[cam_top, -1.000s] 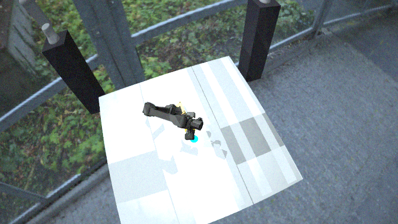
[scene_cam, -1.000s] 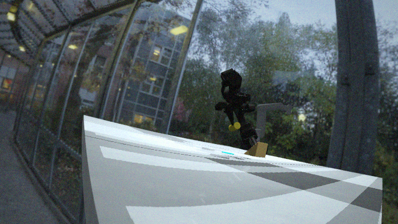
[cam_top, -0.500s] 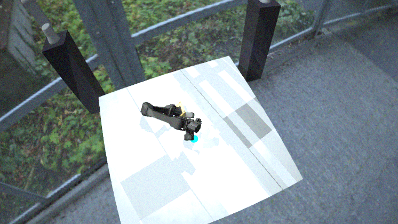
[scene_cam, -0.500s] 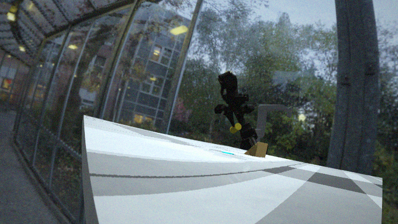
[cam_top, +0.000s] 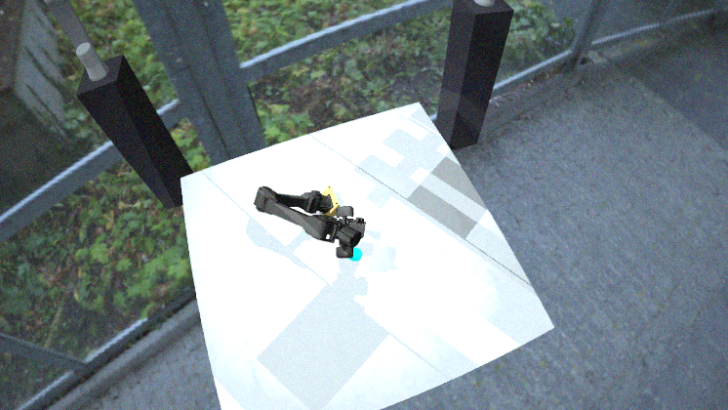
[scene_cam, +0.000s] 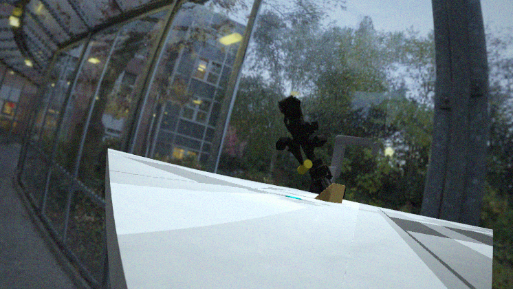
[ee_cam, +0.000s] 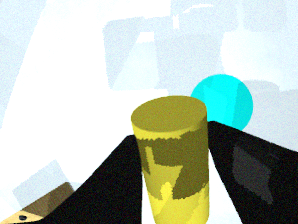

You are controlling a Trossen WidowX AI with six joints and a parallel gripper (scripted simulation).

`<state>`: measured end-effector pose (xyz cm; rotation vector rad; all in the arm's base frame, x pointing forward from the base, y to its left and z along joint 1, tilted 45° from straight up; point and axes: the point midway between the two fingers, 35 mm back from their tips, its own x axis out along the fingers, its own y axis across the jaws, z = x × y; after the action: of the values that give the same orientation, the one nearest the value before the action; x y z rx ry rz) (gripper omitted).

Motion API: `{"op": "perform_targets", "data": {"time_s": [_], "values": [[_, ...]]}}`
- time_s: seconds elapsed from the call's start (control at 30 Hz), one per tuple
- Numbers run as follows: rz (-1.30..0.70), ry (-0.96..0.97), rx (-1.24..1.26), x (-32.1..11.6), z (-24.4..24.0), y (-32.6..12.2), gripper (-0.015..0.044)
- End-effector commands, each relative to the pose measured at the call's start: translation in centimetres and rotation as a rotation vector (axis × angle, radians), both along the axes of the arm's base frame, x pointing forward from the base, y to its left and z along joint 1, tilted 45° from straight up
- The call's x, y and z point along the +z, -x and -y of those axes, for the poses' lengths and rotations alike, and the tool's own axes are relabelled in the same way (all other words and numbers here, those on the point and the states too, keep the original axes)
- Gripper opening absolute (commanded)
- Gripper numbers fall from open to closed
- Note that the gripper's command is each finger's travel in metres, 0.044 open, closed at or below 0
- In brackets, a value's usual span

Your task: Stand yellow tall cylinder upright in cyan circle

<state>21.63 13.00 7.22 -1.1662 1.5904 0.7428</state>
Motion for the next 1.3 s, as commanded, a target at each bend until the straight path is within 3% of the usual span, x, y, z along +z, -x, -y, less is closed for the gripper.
{"op": "perform_targets", "data": {"time_s": [0.0,1.27], "values": [[-0.007,-0.028,0.001,-0.14,0.11,0.12,0.0105],[0.009,-0.307,0.011,-0.39,0.42,0.28,0.0105]]}}
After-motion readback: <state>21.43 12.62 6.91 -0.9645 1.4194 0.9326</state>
